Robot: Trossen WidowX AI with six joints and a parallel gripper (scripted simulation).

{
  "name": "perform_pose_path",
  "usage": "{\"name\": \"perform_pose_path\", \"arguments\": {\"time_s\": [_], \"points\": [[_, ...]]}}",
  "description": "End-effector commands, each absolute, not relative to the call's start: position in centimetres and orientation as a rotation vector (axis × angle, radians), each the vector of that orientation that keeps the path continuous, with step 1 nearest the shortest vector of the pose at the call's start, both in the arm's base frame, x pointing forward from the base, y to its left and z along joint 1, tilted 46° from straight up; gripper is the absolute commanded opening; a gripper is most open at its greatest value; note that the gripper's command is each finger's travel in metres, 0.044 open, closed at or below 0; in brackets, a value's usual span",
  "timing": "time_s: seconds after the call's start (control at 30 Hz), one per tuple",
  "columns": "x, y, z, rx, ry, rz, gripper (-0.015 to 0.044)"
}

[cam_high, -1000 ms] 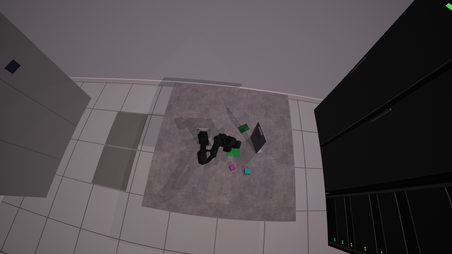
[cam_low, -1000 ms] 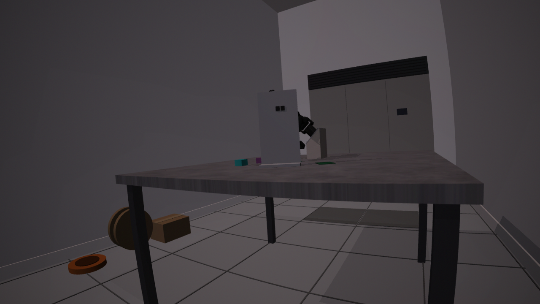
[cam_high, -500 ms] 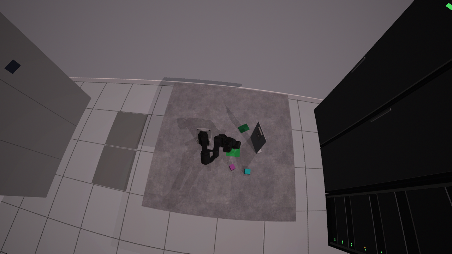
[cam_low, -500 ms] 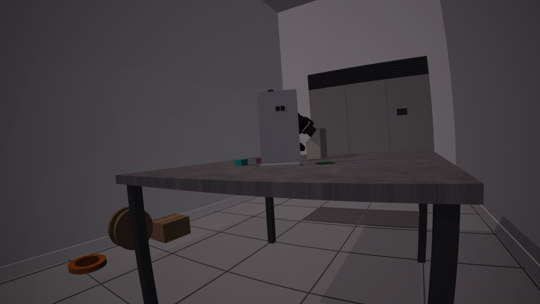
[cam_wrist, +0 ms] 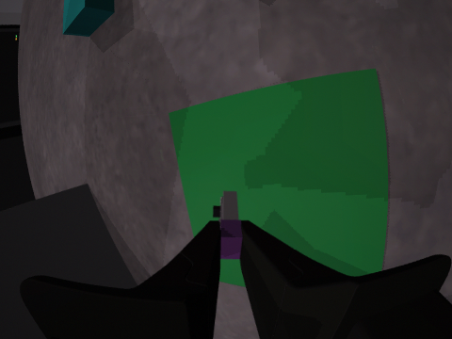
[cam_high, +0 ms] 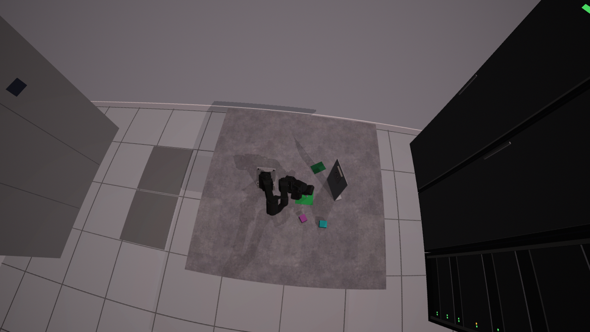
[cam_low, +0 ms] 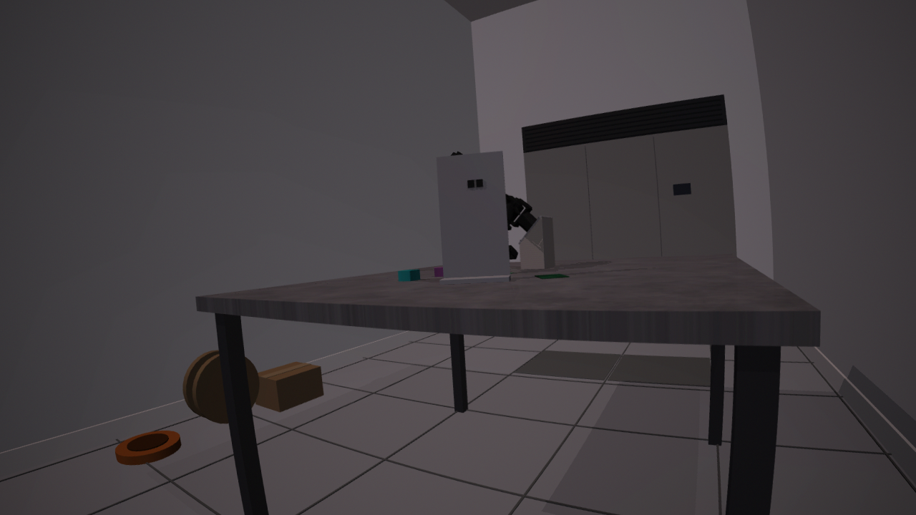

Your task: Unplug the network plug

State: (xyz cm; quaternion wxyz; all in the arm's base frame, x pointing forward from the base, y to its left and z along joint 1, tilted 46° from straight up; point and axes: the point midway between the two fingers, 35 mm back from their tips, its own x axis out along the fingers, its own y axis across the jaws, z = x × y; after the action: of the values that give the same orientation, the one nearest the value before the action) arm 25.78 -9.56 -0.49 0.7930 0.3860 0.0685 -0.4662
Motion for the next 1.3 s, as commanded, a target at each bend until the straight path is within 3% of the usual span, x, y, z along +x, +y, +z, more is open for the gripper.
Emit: {"name": "perform_pose_path", "arguments": {"time_s": [0.0,1.03,1.23,1.27], "points": [[25.6,-9.8,-0.8,0.826,0.153,-1.002,0.0000],[25.5,-10.8,-1.2,0.824,0.144,-1.001,0.0000],[25.5,-10.8,-1.2,0.824,0.144,-1.001,0.0156],[25.5,-10.8,-1.2,0.824,0.144,-1.001,0.0156]]}}
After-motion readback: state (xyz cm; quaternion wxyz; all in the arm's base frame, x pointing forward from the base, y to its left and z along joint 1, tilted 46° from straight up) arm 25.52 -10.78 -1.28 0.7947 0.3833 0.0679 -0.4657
